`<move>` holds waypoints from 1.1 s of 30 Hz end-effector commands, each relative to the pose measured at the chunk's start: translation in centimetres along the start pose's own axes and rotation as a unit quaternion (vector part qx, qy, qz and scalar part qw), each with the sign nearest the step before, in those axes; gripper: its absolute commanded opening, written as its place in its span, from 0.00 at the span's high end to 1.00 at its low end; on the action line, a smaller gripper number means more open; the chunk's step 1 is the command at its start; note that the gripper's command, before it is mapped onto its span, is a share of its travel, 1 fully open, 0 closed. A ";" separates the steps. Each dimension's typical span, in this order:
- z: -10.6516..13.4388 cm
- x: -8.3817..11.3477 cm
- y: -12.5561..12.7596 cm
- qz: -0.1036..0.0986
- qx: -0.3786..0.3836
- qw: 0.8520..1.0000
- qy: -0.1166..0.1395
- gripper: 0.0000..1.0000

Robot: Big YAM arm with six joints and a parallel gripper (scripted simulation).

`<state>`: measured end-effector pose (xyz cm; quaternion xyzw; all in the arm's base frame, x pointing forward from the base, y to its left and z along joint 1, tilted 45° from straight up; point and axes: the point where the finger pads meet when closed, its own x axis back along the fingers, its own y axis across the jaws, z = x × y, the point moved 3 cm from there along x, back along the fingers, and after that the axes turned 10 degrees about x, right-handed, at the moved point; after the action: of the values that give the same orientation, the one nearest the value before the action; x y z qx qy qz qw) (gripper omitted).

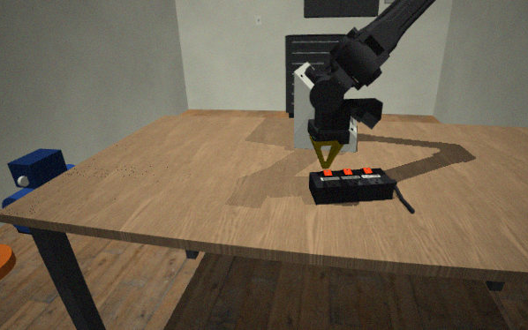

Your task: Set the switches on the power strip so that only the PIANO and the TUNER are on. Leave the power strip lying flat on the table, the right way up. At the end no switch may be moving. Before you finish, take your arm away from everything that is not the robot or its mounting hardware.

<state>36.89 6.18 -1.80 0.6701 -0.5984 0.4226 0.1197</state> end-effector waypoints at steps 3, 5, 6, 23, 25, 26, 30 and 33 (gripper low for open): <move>1.0 0.6 -0.7 0.010 0.000 1.000 0.003 1.00; 1.0 0.6 -0.7 0.010 0.000 1.000 0.003 1.00; 1.0 0.6 -0.7 0.010 0.000 1.000 0.003 1.00; 0.1 -0.9 -0.3 0.000 0.001 1.000 -0.002 1.00; 0.1 -1.1 -0.1 -0.001 0.000 1.000 -0.003 1.00; 0.1 -1.1 -0.1 -0.001 0.000 1.000 -0.003 1.00; 0.1 -1.3 0.1 -0.001 -0.003 1.000 -0.003 1.00; 0.1 -1.5 -0.1 -0.001 -0.001 1.000 -0.003 1.00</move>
<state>37.13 6.58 -2.24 0.6683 -0.5988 0.4257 0.1167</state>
